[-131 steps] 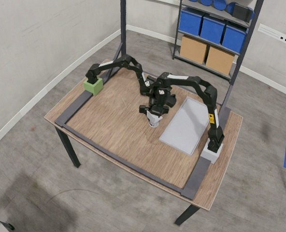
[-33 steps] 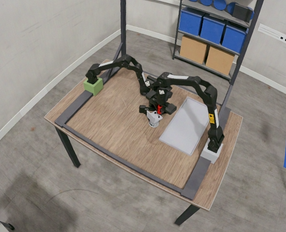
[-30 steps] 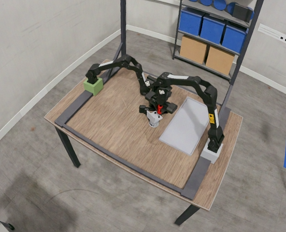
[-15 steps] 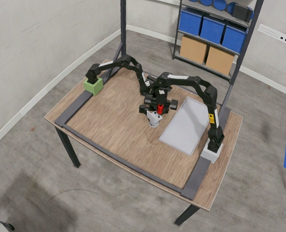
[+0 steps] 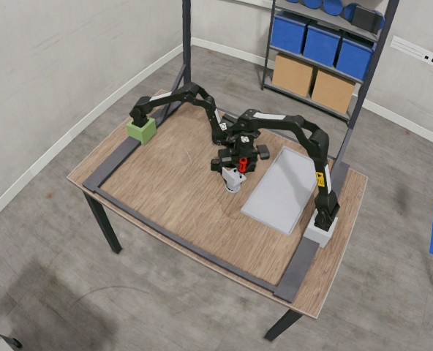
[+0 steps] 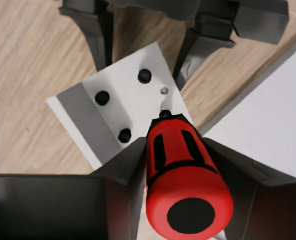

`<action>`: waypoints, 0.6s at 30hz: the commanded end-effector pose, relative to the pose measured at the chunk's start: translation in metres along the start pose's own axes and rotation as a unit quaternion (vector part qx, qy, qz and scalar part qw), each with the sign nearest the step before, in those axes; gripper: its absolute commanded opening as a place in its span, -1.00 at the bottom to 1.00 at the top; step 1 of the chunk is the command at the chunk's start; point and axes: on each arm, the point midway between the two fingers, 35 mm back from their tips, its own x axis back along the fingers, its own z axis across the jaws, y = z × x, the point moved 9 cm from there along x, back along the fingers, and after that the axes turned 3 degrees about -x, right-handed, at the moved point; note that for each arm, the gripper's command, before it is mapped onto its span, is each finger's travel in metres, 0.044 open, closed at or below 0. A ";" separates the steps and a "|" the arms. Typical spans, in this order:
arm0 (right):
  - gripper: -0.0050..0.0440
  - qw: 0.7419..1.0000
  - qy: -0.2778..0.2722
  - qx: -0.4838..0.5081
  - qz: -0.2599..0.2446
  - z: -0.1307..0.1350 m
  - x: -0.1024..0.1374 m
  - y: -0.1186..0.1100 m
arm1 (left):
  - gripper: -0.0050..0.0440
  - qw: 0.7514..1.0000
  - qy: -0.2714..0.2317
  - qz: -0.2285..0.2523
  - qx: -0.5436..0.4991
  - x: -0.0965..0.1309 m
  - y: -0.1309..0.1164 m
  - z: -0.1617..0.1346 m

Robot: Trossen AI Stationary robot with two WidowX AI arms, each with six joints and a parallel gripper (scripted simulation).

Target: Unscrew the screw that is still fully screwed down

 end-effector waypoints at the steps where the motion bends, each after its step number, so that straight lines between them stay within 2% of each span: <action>1: 0.20 1.000 0.000 -0.017 -0.006 0.006 -0.002 0.013 | -0.27 0.997 0.010 -0.007 0.080 0.004 0.002 0.004; 6: 0.20 1.000 0.000 -0.017 -0.006 0.006 -0.002 0.013 | -0.27 0.983 0.009 -0.007 0.183 0.004 0.002 0.004; 11: 0.20 1.000 0.000 -0.017 -0.006 0.006 -0.002 0.013 | -0.27 0.983 0.008 -0.007 0.183 0.004 0.002 0.004; 18: 0.20 1.000 0.000 -0.017 -0.006 0.006 -0.002 0.013 | -0.27 0.946 0.007 -0.008 0.323 0.004 0.002 0.004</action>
